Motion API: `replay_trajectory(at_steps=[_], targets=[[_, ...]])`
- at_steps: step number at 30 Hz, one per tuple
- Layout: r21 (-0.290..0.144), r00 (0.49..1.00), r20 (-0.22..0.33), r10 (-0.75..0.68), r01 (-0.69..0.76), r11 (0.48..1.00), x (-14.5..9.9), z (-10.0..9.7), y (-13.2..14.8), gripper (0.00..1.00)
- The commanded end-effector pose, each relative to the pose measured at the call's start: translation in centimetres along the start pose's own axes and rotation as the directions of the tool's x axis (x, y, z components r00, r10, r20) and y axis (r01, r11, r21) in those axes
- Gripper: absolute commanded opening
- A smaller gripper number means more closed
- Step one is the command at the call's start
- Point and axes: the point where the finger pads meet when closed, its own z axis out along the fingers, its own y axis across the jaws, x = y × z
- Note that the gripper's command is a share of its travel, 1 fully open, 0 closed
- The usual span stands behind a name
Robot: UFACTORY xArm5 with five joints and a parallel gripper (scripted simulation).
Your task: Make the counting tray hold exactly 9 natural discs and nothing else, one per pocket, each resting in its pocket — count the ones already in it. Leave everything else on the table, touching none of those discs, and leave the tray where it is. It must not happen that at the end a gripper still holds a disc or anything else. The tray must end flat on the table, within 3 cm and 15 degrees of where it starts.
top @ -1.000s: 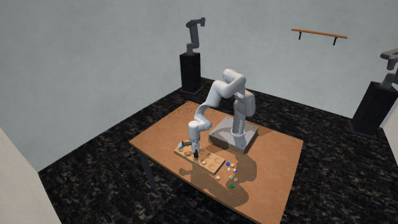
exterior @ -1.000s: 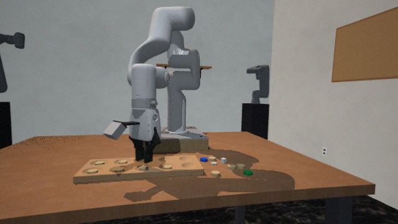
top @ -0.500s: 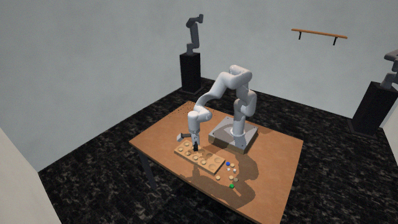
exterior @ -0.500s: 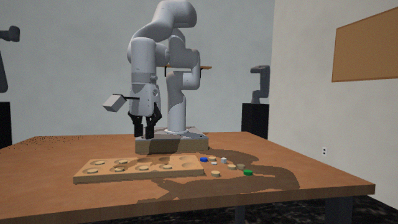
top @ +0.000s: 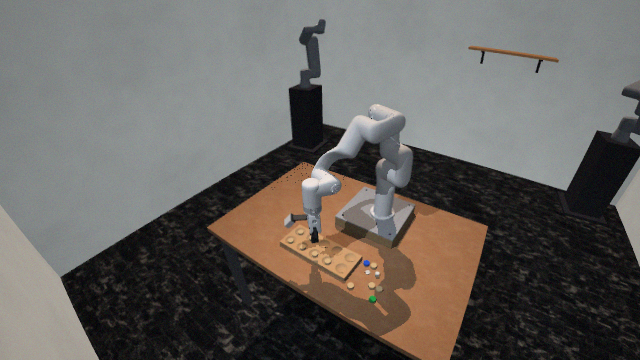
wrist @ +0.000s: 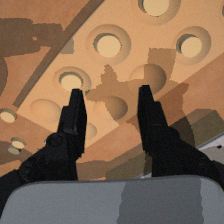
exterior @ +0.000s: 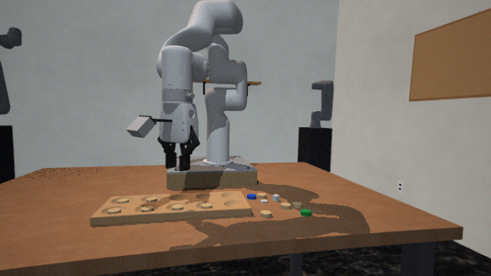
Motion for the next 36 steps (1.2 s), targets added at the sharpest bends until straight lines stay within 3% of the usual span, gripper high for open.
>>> replay_trajectory(at_steps=[1, 36], targets=[[0.002, 1.0, -0.004, 0.0, 0.0, 1.0, 0.12, -0.14, -0.06, 0.47], [0.002, 0.999, -0.003, 0.04, -0.04, 0.999, -0.14, -0.09, -0.88, 0.47]])
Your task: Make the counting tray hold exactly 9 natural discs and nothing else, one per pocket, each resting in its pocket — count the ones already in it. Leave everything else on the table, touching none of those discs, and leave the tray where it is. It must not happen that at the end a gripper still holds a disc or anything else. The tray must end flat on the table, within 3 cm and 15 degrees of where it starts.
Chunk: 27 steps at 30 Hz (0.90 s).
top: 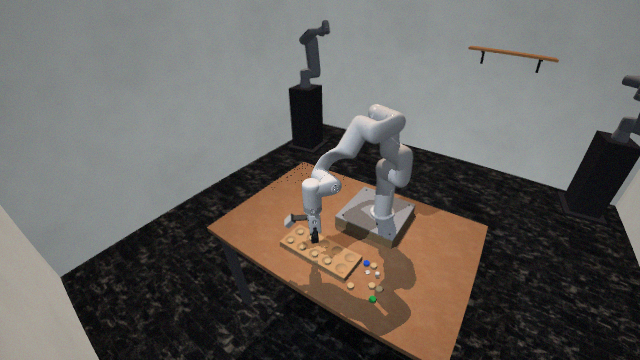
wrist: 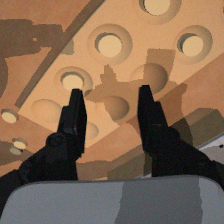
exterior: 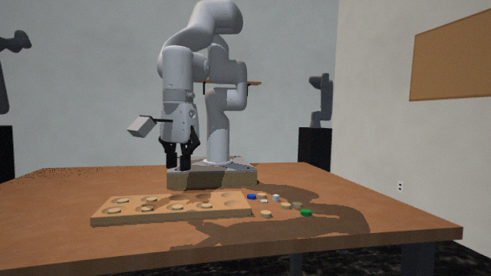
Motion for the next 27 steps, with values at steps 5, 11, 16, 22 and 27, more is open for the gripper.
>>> replay_trajectory(at_steps=[5, 11, 16, 22, 27], targets=[[0.002, 0.99, -0.003, 0.142, -0.142, 0.99, -0.9, 0.0, -3.0, 0.47], [0.003, 0.947, -0.002, 0.32, -0.32, 0.947, -2.6, 0.2, -6.6, 0.47], [0.003, 0.893, -0.002, 0.449, -0.449, 0.893, -4.1, 0.4, -9.4, 0.47], [0.004, 0.821, -0.001, 0.572, -0.572, 0.821, -5.8, 0.6, -12.0, 0.47], [0.004, 0.726, 0.0, 0.688, -0.688, 0.726, -7.9, 0.8, -14.7, 0.47]])
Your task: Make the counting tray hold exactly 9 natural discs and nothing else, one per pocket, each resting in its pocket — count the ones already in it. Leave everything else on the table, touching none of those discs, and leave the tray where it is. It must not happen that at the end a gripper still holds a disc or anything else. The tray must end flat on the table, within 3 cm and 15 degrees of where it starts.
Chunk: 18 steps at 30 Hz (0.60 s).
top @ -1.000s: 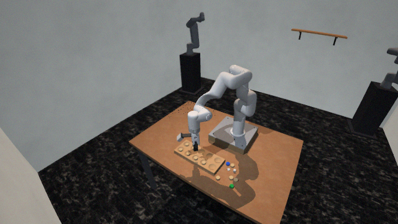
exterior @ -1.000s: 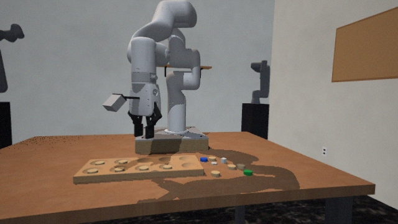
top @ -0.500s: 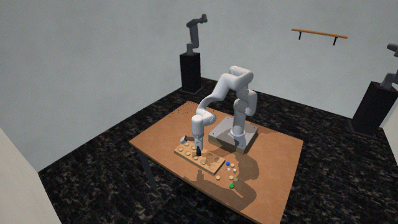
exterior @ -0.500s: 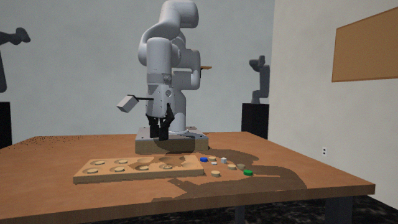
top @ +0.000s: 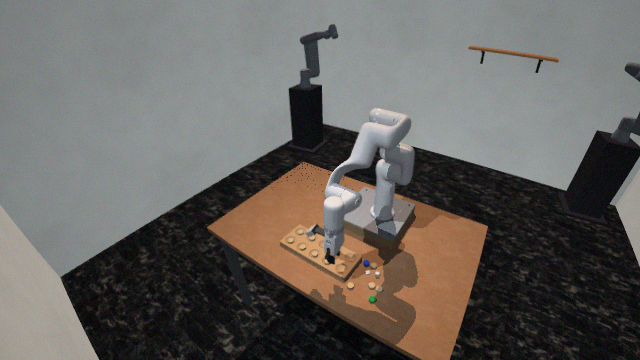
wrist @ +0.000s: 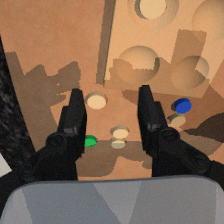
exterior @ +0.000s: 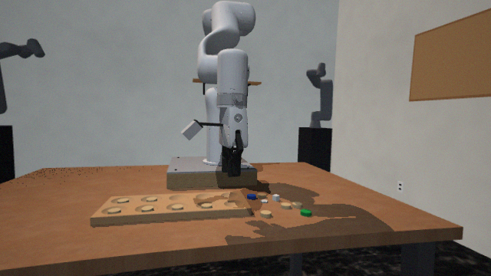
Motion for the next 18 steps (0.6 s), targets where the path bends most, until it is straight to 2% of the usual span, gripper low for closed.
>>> replay_trajectory(at_steps=[1, 10, 18], targets=[[0.002, 0.986, 0.0, 0.167, -0.167, 0.986, -3.3, 0.1, -1.3, 0.47], [0.002, 0.922, 0.001, 0.387, -0.387, 0.922, -8.5, 0.4, -2.2, 0.47], [0.002, 0.913, 0.001, 0.407, -0.407, 0.913, -9.0, 0.5, -2.3, 0.47]])
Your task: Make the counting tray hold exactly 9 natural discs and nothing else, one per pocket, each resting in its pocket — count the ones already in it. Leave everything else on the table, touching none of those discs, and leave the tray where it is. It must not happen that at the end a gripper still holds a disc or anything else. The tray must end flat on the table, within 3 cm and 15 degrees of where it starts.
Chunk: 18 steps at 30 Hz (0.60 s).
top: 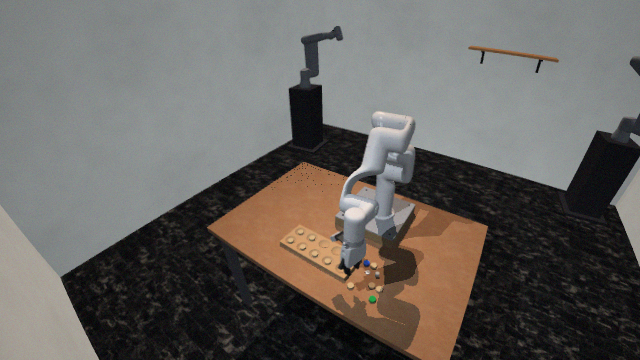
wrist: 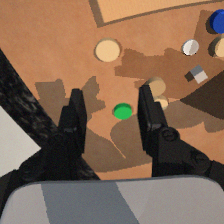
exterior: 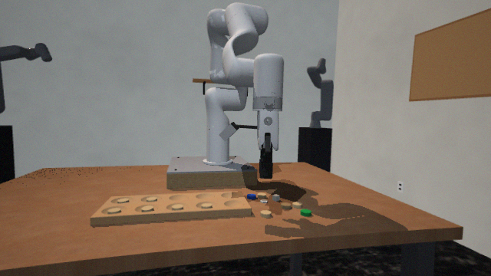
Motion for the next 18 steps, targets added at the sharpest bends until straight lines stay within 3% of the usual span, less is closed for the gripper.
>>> replay_trajectory(at_steps=[1, 10, 12, 15, 18], targets=[[0.003, 1.0, 0.001, 0.011, -0.011, 1.0, -0.2, 0.2, -0.1, 0.47], [0.003, 1.0, 0.001, 0.011, -0.011, 1.0, -0.4, 8.1, -0.2, 0.47], [0.003, 1.0, 0.001, 0.011, -0.011, 1.0, -0.4, 8.1, -0.2, 0.47], [0.003, 1.0, 0.001, 0.011, -0.011, 1.0, -0.3, 9.8, -0.2, 0.47], [0.003, 1.0, 0.001, 0.011, -0.011, 1.0, -0.3, 9.9, -0.2, 0.47]])
